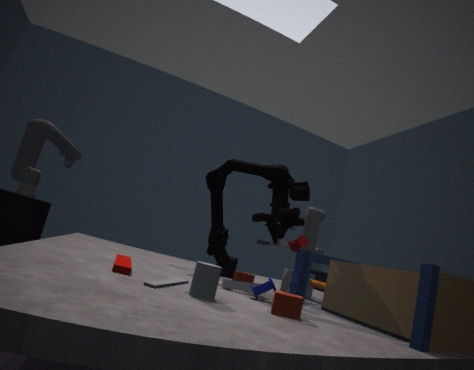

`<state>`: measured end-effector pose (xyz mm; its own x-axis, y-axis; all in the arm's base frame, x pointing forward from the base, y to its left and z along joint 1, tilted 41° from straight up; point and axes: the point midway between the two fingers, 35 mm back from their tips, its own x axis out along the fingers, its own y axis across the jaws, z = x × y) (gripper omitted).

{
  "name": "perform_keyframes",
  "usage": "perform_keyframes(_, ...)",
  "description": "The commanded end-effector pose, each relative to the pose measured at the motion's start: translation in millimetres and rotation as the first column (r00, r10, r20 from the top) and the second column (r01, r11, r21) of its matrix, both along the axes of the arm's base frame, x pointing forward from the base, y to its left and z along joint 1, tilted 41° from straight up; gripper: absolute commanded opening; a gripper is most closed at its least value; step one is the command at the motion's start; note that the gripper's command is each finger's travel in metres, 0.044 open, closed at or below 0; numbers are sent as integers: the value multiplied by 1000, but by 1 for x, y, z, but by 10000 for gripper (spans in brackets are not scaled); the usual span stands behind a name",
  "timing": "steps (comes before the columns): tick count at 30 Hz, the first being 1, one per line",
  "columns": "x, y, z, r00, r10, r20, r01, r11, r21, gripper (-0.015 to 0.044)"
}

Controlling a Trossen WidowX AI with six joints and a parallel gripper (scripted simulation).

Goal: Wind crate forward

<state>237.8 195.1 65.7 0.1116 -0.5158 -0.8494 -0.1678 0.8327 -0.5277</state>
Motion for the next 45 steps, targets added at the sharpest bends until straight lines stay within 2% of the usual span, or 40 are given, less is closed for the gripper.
perform_keyframes(1,-22,14,-19,999,28,-32,-29,999,-24,0)
perform_keyframes(10,-59,22,-65,1000,20,-22,-23,989,-146,0)
perform_keyframes(15,-61,22,-67,999,21,-24,-25,988,-150,0)
perform_keyframes(31,-57,22,-63,997,32,-75,-26,997,79,0)
perform_keyframes(45,-56,21,-63,992,44,-120,-4,949,314,0)
